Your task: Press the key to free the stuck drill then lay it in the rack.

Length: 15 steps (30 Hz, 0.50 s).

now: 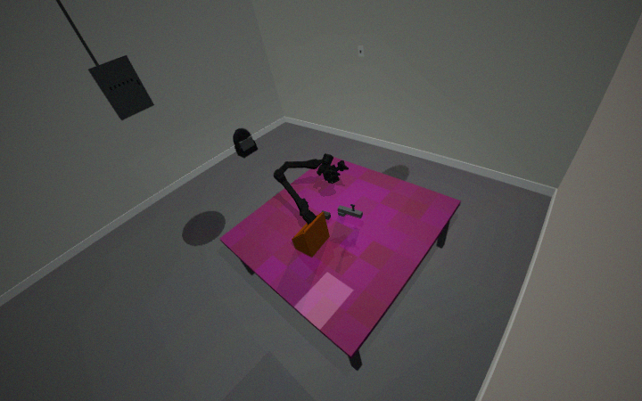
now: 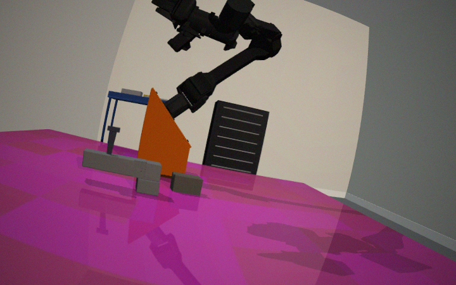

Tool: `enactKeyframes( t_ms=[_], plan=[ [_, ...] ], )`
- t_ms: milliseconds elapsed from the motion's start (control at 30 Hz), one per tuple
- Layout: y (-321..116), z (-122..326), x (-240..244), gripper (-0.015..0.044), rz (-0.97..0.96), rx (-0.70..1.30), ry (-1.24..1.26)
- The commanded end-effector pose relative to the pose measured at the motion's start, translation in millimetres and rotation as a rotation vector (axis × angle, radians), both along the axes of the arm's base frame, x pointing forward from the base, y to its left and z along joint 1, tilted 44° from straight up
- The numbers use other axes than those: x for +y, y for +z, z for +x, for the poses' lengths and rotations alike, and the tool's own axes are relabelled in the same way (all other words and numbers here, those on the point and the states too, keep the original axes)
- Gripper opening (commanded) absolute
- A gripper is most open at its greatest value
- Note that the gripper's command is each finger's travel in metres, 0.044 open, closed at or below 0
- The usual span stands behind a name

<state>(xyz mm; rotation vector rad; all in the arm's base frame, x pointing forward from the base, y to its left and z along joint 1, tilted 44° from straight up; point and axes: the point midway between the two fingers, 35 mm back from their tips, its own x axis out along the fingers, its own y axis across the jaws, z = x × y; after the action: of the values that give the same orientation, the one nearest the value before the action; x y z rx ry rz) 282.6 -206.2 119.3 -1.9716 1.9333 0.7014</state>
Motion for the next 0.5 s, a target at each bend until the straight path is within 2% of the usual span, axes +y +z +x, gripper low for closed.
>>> enactKeyframes(
  t_ms=[0, 267, 467],
  plan=[
    [0, 0, 0, 0.0374, 0.0, 0.0, 0.0],
    [-3, 1, 0, 0.0164, 0.013, -0.006, -0.003],
    [-87, 13, 20, 0.0006, 0.434, -0.173, -0.206]
  ],
)
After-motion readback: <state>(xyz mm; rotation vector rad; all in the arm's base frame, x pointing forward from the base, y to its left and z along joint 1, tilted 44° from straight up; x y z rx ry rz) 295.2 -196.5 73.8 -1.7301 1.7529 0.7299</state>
